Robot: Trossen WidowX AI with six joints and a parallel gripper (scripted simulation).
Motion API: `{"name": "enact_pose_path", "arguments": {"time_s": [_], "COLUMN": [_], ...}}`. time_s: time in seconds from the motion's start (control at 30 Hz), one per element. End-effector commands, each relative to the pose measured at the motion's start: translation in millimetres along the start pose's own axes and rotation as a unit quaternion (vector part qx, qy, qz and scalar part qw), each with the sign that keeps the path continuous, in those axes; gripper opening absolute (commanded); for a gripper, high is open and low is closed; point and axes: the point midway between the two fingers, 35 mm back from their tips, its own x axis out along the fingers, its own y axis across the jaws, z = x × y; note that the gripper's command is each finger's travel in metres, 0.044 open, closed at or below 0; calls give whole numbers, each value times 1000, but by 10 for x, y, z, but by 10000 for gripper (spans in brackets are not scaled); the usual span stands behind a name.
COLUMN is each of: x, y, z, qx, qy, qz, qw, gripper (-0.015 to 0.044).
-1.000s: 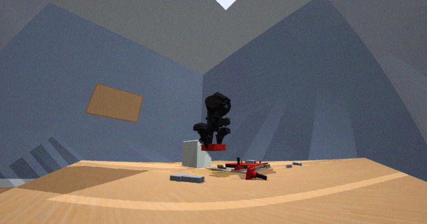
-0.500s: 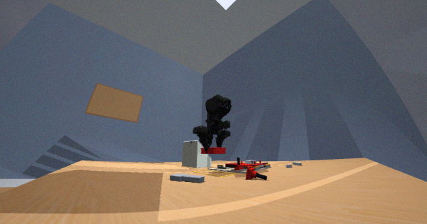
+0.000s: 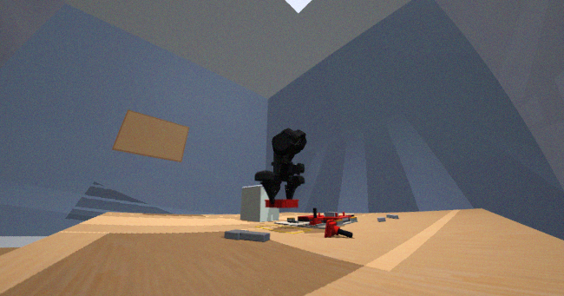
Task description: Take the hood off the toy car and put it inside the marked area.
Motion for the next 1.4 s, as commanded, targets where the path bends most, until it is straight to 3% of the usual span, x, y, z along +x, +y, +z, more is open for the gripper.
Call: {"name": "enact_pose_path", "arguments": {"time_s": [0.0, 1.37], "x": [39, 416], "y": [1, 18], "z": [2, -15], "qx": [2, 1], "qy": [-1, -1], "qz": [1, 3], "qw": [1000, 1000], "gripper": [0, 0]}}
